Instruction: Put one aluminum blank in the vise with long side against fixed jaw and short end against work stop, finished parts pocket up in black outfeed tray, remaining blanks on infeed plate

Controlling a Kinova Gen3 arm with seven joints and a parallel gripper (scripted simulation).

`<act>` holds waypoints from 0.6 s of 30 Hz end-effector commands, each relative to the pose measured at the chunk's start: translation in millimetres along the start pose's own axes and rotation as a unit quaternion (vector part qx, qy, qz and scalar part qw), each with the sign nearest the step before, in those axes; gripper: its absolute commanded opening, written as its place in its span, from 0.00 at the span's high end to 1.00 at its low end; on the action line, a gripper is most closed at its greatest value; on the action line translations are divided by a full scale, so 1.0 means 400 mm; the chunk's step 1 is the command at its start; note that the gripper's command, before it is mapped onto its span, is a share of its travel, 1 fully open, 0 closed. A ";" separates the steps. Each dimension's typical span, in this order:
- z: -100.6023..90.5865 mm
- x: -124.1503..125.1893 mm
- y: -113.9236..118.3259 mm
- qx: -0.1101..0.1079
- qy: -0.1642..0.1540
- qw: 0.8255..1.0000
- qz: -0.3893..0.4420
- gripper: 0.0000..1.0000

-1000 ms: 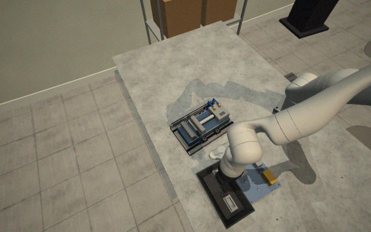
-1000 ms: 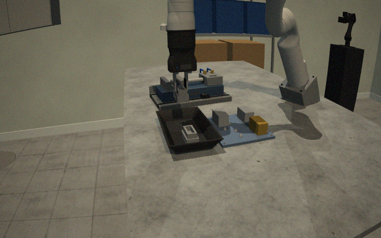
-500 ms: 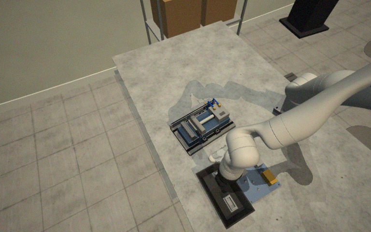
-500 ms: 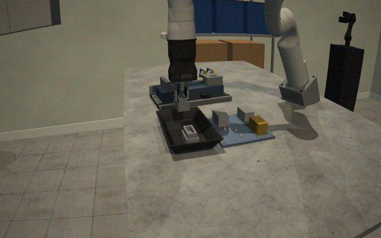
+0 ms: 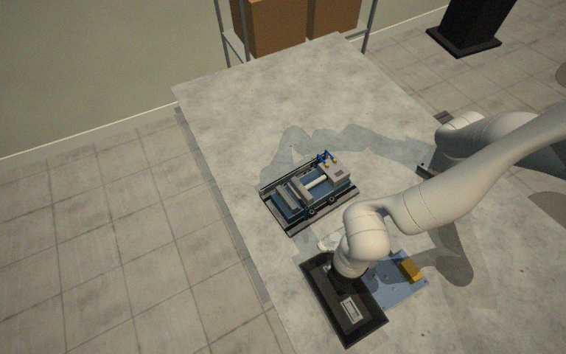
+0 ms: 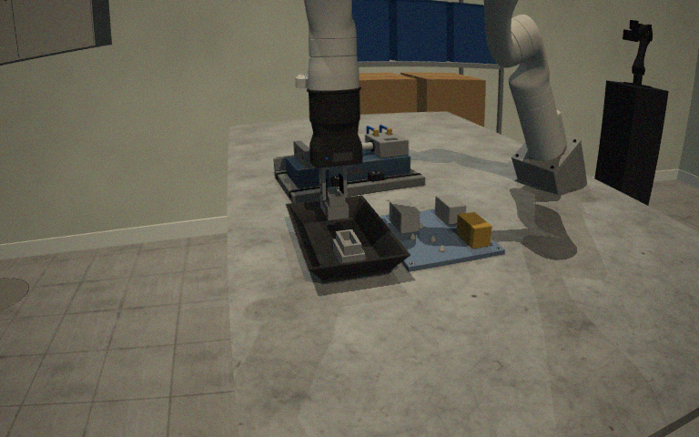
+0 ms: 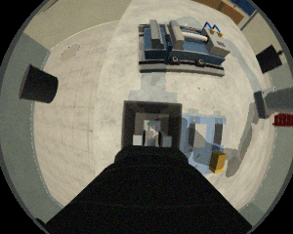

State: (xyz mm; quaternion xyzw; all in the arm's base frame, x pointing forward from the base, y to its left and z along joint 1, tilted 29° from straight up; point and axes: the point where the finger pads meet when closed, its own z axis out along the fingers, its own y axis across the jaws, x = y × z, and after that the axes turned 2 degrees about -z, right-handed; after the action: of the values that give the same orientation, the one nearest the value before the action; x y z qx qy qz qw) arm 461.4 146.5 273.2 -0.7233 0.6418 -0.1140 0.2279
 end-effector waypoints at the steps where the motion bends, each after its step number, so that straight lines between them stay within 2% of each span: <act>1: 0.008 0.016 -0.003 0.000 0.004 1.000 0.005 1.00; 18: 0.046 0.016 -0.004 0.000 0.004 1.000 0.005 1.00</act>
State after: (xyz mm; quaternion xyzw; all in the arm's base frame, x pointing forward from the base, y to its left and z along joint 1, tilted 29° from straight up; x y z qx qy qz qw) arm 470.9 146.1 257.6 -0.7210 0.6445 -0.1148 0.2270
